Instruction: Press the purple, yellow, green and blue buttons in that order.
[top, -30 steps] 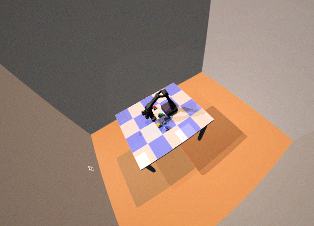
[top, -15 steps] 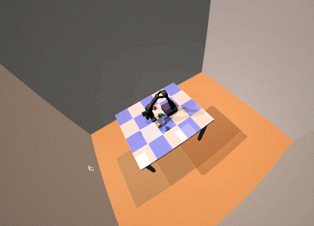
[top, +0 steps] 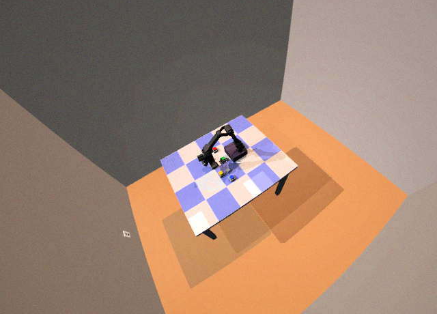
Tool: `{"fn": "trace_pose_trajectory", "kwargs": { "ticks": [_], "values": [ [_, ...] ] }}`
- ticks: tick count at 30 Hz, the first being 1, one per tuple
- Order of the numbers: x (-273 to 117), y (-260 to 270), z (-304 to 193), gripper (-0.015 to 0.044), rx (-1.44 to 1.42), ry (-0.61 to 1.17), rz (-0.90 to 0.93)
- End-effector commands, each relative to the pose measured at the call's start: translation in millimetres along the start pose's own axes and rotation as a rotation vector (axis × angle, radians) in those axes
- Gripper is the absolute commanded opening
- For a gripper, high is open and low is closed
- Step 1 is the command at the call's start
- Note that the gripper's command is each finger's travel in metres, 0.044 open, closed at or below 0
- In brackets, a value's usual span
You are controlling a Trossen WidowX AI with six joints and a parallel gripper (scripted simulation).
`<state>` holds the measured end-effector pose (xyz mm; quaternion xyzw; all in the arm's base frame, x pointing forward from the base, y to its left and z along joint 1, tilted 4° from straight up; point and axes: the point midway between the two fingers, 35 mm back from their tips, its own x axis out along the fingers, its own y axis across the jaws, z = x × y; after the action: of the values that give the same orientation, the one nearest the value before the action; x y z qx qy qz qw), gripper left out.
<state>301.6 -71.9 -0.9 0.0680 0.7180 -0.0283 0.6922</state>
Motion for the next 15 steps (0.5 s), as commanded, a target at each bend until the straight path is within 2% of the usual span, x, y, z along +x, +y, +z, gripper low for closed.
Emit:
{"fn": "trace_pose_trajectory", "kwargs": {
  "ticks": [1, 5, 10, 15],
  "values": [
    [-26, 0, 2, 0.0020, 0.002, -0.015, -0.002],
    [-29, 0, 2, 0.0020, 0.002, -0.015, -0.002],
    [-85, 0, 1, 0.0020, 0.003, -0.016, -0.002],
    [-88, 10, 1, 0.0020, 0.002, -0.016, -0.001]
  ]
}}
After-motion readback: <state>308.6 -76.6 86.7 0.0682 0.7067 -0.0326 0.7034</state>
